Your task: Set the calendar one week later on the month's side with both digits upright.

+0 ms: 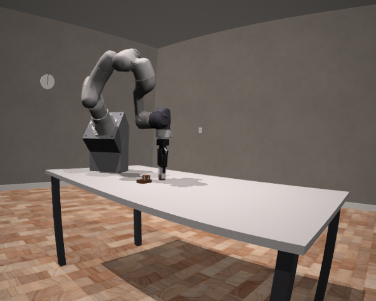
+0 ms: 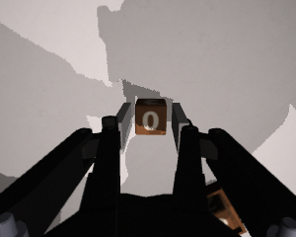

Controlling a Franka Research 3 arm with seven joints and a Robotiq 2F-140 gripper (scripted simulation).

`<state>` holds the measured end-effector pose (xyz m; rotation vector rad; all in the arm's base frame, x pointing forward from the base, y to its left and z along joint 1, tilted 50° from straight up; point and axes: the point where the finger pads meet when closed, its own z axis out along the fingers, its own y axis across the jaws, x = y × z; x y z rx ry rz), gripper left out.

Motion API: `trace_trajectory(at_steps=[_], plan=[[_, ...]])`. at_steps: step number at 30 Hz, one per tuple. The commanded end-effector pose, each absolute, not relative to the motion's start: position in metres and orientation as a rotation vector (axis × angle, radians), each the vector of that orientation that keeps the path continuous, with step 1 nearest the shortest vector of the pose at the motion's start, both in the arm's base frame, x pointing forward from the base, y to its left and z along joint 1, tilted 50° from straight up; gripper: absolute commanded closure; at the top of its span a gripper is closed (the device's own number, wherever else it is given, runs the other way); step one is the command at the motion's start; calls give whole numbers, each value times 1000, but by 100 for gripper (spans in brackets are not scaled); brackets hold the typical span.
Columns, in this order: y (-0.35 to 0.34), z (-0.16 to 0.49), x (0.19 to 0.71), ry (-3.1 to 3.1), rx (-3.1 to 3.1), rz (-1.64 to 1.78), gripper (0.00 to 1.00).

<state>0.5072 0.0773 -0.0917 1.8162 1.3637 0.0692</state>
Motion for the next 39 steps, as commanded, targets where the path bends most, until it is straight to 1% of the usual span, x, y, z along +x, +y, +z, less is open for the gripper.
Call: trace_trajectory(at_steps=[1,2,3,39], plan=[[76,-92,509,1357,1821,74,71],[76,-92,509,1357,1821,74,71],[76,-92,509,1357,1821,74,83],[77,-91,508,1357,1821,74,83]])
